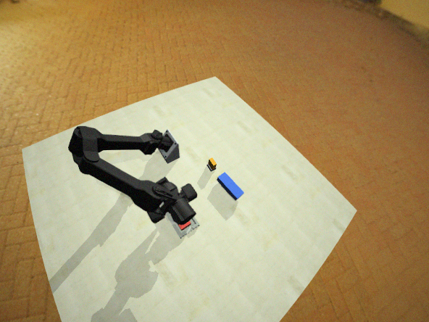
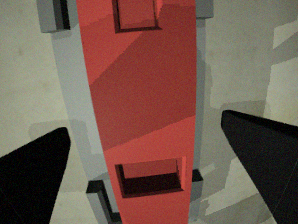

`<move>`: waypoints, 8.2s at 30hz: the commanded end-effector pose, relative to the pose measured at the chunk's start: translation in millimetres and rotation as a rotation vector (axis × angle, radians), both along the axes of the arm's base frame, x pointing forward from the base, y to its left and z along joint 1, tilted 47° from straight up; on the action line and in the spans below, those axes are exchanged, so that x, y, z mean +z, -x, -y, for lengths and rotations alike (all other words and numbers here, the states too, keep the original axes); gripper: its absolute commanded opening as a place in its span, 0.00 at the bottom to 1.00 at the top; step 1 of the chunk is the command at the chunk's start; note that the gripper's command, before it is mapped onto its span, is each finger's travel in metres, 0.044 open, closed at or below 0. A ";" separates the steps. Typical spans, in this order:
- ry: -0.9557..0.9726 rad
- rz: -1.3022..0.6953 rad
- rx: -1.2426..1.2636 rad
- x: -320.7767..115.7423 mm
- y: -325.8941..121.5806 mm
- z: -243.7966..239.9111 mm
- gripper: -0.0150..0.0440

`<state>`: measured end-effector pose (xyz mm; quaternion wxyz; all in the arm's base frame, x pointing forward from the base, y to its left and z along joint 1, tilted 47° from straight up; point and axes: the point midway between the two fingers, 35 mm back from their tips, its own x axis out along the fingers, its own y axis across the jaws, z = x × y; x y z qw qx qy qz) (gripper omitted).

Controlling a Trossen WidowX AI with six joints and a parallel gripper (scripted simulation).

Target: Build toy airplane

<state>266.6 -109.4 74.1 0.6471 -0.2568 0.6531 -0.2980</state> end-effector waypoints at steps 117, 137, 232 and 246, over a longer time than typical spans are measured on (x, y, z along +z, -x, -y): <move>-0.020 -0.032 0.072 -186.9 -69.7 -177.2 0.29; -0.036 -0.020 0.084 -152.0 -78.5 -219.1 0.25; -0.048 -0.907 0.892 32.1 -14.1 -91.0 0.25; -0.046 -1.093 1.052 45.9 14.7 -60.2 0.25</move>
